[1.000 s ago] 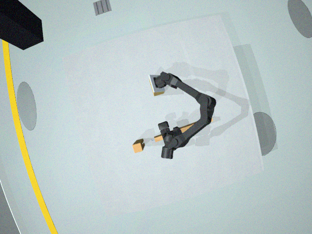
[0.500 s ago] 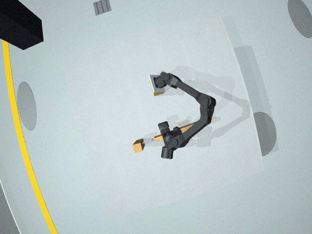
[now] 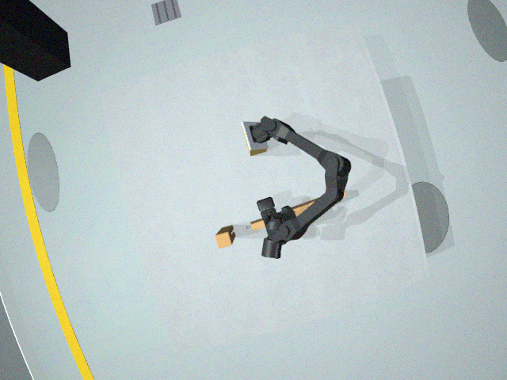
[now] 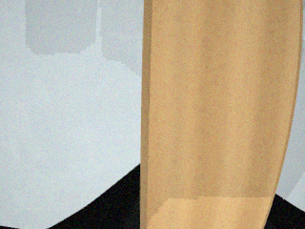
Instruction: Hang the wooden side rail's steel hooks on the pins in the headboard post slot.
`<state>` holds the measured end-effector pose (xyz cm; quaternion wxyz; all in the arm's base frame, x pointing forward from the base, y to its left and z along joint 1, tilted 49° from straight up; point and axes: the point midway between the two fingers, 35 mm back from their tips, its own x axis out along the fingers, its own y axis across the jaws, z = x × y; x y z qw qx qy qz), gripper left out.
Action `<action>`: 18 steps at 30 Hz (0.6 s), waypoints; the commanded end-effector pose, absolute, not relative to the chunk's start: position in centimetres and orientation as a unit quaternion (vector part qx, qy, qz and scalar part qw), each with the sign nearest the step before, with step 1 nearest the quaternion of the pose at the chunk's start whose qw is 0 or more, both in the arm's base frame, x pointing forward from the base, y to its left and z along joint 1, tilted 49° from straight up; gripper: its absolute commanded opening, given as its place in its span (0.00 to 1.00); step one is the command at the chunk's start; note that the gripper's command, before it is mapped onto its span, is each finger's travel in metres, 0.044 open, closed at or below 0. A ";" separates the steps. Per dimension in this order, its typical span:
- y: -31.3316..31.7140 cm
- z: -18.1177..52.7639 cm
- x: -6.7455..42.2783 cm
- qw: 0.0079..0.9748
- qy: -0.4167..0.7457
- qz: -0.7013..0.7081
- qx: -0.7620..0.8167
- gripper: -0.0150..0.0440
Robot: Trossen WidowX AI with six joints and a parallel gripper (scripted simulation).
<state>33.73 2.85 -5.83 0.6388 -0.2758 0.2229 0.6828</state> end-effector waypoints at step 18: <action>2.2 -5.4 34.0 0.642 0.220 0.679 -0.280 0.25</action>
